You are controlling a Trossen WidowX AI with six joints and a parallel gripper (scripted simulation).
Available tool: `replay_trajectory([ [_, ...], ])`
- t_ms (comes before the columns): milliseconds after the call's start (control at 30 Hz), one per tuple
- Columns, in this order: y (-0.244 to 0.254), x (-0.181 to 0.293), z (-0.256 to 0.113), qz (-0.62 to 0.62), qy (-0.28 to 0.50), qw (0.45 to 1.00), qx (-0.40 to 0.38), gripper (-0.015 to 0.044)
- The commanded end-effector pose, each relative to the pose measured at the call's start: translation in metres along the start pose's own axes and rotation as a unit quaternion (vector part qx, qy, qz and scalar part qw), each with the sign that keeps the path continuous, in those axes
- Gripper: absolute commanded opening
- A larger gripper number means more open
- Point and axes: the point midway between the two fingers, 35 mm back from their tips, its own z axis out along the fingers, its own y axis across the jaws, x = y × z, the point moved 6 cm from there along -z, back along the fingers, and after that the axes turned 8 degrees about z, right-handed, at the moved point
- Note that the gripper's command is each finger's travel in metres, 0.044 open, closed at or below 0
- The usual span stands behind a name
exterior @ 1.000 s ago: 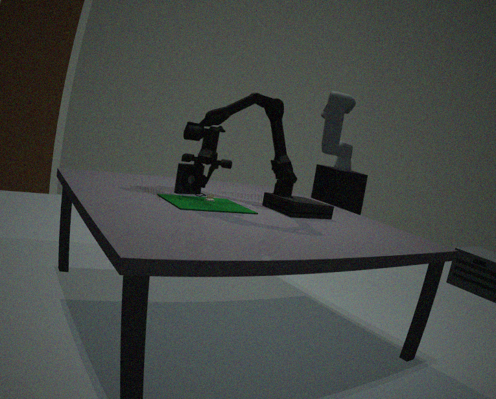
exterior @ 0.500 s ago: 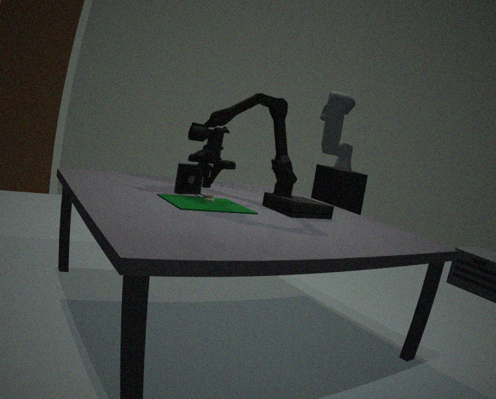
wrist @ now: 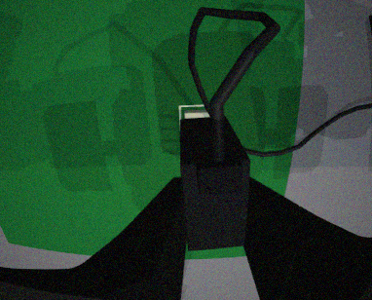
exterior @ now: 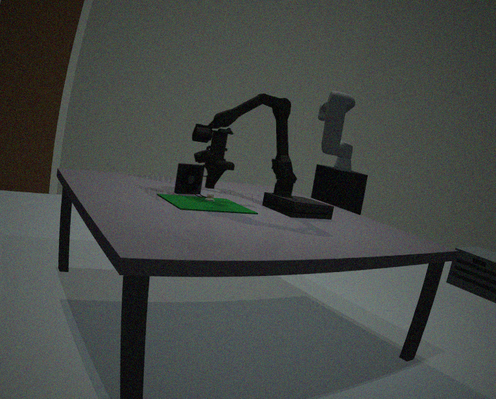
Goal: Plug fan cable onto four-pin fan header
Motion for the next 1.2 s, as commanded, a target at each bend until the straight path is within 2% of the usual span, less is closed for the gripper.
replay_trajectory([
  [0, 0.000, 0.002, 0.001, 0.018, 0.001, 1.000, 0.000, 0.0000],
  [967, -0.001, 0.011, -0.001, 0.020, 0.001, 1.000, 0.000, 0.0000],
  [1167, -0.001, 0.011, 0.021, 0.020, 0.001, 1.000, 0.000, 0.0000],
])
